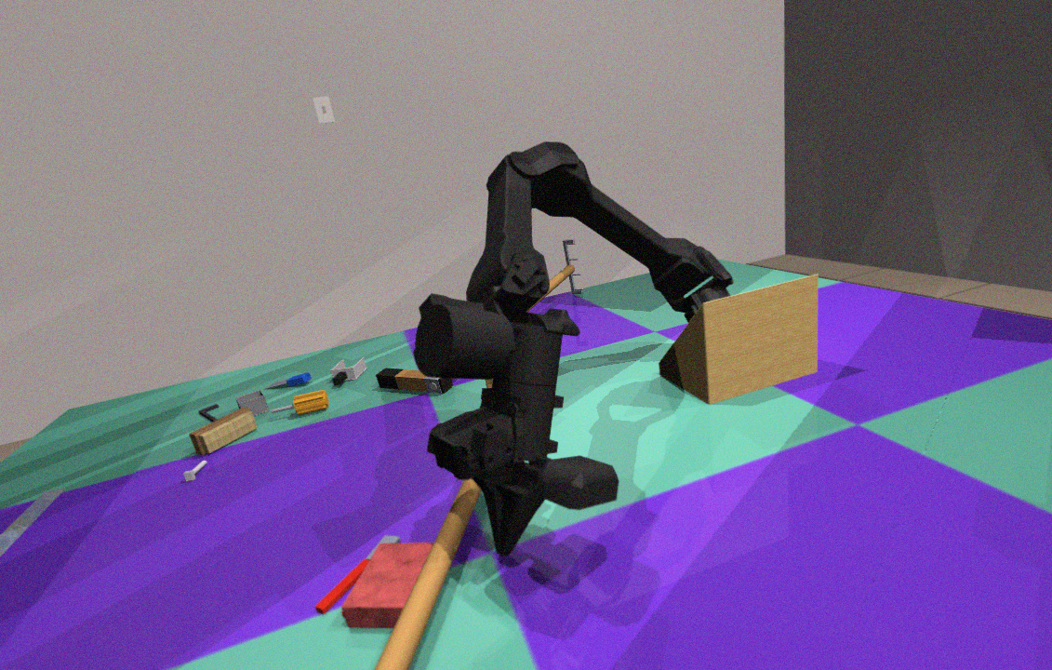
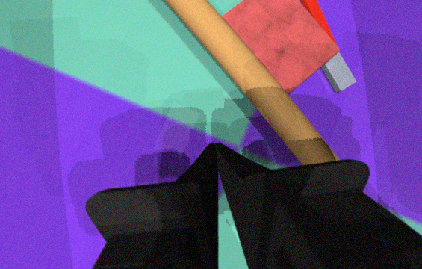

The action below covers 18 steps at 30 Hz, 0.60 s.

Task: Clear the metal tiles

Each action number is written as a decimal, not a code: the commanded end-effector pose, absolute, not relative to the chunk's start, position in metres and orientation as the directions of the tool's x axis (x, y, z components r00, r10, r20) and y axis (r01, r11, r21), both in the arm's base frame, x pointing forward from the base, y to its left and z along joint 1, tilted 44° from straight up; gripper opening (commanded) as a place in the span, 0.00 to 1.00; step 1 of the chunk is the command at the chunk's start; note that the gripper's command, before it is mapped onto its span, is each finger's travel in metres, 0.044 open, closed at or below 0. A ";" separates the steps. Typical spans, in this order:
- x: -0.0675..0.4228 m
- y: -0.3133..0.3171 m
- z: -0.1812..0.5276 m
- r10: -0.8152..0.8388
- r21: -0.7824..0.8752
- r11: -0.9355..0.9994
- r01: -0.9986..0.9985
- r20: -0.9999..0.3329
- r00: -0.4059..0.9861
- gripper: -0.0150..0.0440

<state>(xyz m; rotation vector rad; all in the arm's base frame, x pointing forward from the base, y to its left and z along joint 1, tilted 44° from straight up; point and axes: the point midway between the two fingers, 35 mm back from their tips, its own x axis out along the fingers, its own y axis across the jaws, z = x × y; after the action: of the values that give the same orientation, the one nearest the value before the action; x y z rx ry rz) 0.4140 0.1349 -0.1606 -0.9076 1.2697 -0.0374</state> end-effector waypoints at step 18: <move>0.432 0.129 -0.156 -0.493 -0.603 0.661 -0.447 -0.798 0.347 0.25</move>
<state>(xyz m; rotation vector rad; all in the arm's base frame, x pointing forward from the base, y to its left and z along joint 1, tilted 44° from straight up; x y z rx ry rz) 0.4284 0.1301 -0.1572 -0.9084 1.2668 -0.0387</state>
